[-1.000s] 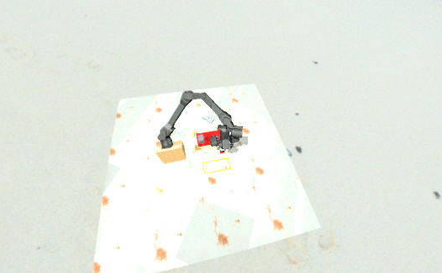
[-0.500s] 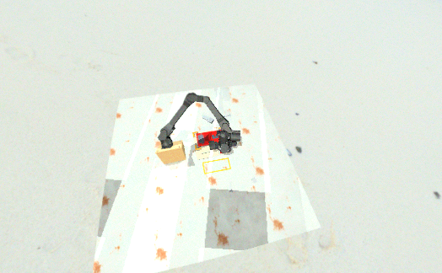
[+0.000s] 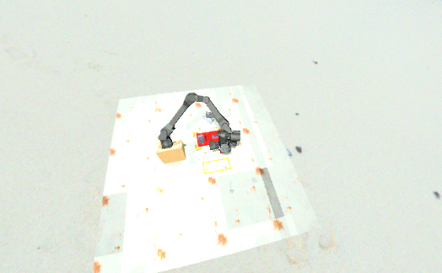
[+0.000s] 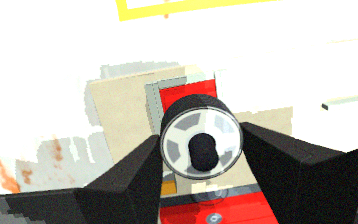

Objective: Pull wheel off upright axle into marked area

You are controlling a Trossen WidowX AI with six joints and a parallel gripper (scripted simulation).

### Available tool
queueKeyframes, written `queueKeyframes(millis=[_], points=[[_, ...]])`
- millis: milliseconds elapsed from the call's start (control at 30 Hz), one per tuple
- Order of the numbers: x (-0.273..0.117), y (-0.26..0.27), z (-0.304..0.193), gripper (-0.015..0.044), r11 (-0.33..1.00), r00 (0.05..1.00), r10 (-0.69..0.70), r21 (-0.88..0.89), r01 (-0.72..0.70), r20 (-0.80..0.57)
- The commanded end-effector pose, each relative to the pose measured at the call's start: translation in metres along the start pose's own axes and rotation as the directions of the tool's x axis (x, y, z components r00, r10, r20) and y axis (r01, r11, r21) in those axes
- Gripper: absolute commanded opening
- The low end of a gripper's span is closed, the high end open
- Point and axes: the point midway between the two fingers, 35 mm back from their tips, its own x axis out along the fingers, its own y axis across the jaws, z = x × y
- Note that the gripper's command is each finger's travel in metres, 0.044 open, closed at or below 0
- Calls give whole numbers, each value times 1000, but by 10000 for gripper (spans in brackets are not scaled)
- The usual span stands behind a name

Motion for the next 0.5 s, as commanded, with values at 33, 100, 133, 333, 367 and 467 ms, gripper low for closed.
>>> queueKeyframes(millis=[33,100,133,333,367,467], points=[[-1,0,0,0,1000,1000,-1,-2,1,0],[-2,0,0,0,1000,1000,-1,-2,1,0],[-2,0,0,0,1000,1000,0,-1,0,0],[-4,0,0,0,1000,1000,0,-1,0,0],[-5,0,0,0,1000,1000,0,-1,0,0],[-6,0,0,0,1000,1000,1,-1,-1,0]])
